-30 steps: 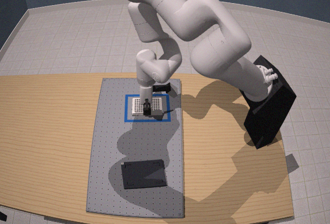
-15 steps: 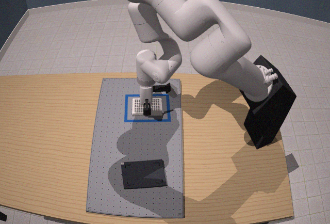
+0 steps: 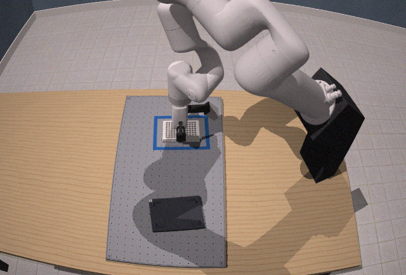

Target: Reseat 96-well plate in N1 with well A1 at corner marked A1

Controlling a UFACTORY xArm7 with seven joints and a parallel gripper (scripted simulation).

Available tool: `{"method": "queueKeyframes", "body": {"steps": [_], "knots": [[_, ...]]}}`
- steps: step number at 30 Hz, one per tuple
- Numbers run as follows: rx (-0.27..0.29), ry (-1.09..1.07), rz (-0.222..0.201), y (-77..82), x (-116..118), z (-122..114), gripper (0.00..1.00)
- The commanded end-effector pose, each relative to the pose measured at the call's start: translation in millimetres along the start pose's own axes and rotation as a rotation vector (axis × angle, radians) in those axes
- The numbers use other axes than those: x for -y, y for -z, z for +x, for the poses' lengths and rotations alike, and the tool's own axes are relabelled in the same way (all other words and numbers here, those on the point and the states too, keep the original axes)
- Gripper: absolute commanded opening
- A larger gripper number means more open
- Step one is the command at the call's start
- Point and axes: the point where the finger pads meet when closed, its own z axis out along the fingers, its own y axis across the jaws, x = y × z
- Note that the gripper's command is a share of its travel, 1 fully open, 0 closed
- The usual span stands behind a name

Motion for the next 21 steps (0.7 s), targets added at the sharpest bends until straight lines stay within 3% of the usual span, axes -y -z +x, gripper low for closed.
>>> {"method": "queueKeyframes", "body": {"steps": [1,7,21], "knots": [[0.001,0.0,0.002,0.5,1,0,1.0],[0.001,0.0,0.002,0.5,1,0,1.0],[0.0,0.0,0.002,32.4,1,0,1.0]]}}
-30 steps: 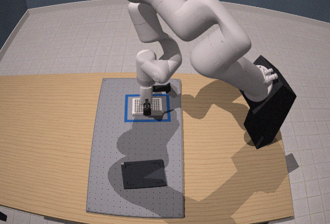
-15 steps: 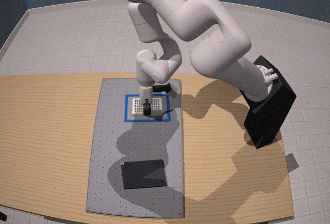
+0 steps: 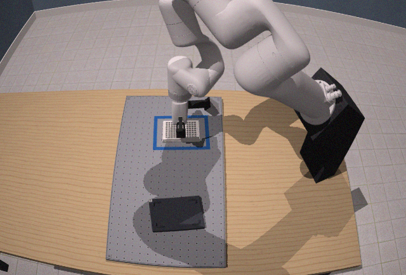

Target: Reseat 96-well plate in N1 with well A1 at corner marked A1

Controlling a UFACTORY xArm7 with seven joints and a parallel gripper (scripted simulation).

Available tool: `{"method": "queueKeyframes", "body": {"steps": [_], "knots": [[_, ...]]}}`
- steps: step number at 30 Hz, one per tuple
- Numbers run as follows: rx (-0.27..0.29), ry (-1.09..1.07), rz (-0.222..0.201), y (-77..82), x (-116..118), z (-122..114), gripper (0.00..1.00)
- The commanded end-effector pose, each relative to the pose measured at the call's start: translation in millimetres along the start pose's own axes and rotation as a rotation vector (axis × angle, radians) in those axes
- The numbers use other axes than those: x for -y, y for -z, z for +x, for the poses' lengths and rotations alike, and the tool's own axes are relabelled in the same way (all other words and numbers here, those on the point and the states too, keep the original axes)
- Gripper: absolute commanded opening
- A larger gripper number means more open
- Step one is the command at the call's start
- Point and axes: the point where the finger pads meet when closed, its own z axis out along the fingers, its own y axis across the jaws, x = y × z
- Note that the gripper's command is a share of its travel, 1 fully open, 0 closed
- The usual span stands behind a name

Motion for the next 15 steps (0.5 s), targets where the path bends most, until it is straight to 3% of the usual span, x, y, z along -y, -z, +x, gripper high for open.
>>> {"method": "queueKeyframes", "body": {"steps": [1,15], "knots": [[0.001,-0.001,0.001,14.2,1,0,1.0],[0.001,-0.001,0.001,46.1,1,0,1.0]]}}
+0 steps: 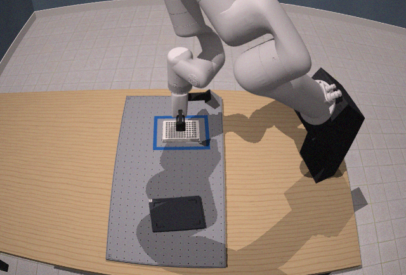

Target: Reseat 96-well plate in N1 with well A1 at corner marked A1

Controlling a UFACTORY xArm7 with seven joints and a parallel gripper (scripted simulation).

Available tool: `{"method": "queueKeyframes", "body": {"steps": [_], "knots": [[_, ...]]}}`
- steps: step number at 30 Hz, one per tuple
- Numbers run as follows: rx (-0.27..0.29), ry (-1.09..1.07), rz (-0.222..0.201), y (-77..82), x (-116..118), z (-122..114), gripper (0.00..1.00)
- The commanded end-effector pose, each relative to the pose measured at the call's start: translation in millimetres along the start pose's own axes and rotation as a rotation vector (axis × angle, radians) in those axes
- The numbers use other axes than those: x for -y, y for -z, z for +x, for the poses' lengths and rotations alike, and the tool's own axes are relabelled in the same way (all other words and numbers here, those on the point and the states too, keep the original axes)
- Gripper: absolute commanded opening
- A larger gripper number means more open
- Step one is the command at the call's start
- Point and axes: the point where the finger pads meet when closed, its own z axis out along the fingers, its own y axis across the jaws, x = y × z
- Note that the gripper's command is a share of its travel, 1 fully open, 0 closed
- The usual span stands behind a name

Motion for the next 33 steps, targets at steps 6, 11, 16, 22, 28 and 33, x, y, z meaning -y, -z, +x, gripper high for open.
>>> {"method": "queueKeyframes", "body": {"steps": [6,11,16,22,28,33], "knots": [[0.001,-0.001,-0.001,27.0,1,0,1.0],[0.001,-0.001,-0.001,34.0,1,0,1.0],[0.001,-0.001,-0.001,34.0,1,0,1.0],[0.001,-0.001,-0.001,34.0,1,0,1.0],[0.001,-0.001,-0.001,34.0,1,0,1.0],[0.001,-0.001,-0.001,34.0,1,0,1.0]]}}
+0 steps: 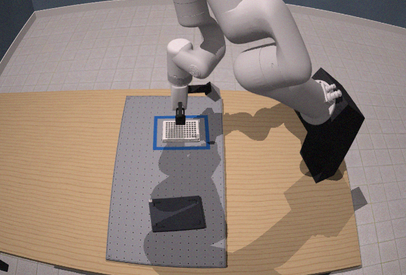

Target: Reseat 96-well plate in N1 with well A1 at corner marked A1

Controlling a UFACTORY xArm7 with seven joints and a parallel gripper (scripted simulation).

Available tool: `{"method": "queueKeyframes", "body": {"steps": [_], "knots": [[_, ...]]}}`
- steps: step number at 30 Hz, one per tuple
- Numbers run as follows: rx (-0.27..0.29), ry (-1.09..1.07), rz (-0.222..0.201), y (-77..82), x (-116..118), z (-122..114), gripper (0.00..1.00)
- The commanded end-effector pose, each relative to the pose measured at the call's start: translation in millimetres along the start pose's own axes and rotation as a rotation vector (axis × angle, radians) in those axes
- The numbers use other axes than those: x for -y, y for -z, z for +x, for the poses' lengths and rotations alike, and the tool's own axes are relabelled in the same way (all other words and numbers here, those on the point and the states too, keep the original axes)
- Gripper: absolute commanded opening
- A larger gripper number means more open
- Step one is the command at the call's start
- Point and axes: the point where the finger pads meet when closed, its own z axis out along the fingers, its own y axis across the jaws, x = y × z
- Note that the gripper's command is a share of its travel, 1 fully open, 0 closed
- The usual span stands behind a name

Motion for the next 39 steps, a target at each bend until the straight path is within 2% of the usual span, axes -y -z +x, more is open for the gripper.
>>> {"method": "queueKeyframes", "body": {"steps": [1,39], "knots": [[0.001,0.033,0.002,0.5,1.0,-0.1,1.0],[-0.001,1.166,0.002,0.5,1.0,-0.1,1.0]]}}
